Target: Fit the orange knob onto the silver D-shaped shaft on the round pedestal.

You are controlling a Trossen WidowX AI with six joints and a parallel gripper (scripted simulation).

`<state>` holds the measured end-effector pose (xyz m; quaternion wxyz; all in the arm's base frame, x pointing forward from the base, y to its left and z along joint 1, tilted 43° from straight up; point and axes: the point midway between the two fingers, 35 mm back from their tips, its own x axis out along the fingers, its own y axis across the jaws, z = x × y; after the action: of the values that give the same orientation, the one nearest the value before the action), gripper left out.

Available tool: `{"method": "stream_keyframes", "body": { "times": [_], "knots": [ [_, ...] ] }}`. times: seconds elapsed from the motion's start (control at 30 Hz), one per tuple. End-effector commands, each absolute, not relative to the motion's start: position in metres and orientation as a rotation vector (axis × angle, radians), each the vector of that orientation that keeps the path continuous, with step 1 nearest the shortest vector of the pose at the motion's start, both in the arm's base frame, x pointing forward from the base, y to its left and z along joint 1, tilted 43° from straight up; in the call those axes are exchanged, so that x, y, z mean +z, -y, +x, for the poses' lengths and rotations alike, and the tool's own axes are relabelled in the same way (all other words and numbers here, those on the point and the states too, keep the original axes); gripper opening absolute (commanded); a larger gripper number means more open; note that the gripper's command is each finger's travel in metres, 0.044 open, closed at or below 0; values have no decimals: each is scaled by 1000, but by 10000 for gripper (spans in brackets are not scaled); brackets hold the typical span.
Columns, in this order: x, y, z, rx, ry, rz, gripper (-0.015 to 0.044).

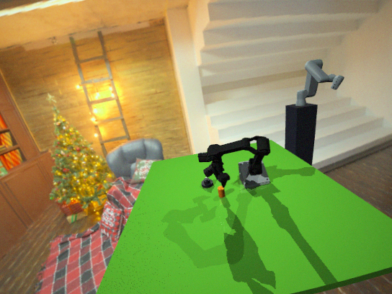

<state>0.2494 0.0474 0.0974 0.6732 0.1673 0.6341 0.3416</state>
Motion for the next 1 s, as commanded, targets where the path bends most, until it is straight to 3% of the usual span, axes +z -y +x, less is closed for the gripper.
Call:
{"method": "stream_keyframes", "body": {
  "times": [0.0, 0.97],
  "knots": [
    [93, -53, 250, 766, -1414, 380, 440],
    [54, -86, 251, 765, -1414, 379, 440]
  ]
}}
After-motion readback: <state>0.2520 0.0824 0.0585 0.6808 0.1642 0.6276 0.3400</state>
